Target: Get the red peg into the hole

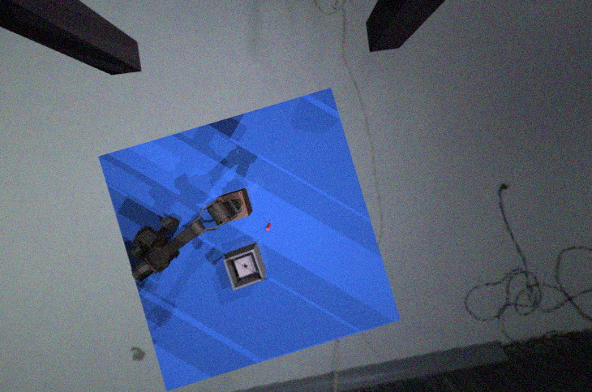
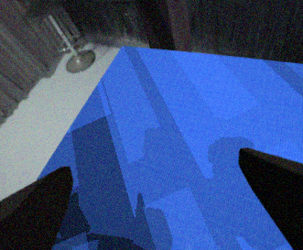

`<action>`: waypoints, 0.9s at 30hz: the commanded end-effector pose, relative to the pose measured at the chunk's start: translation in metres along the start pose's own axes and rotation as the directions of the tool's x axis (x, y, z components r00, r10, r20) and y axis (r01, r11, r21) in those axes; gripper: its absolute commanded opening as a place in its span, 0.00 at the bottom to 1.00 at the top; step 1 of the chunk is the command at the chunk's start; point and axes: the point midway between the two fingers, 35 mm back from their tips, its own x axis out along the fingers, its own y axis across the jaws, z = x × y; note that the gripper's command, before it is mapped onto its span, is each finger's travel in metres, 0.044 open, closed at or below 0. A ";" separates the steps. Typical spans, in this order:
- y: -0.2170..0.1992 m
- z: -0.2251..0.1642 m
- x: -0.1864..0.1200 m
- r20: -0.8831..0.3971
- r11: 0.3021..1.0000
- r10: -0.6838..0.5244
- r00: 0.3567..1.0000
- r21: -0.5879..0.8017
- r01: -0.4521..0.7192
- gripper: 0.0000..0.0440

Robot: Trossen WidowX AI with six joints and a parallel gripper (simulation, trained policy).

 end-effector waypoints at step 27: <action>-0.031 -0.165 -0.179 -0.581 0.727 0.268 0.769 -0.402 -0.557 1.00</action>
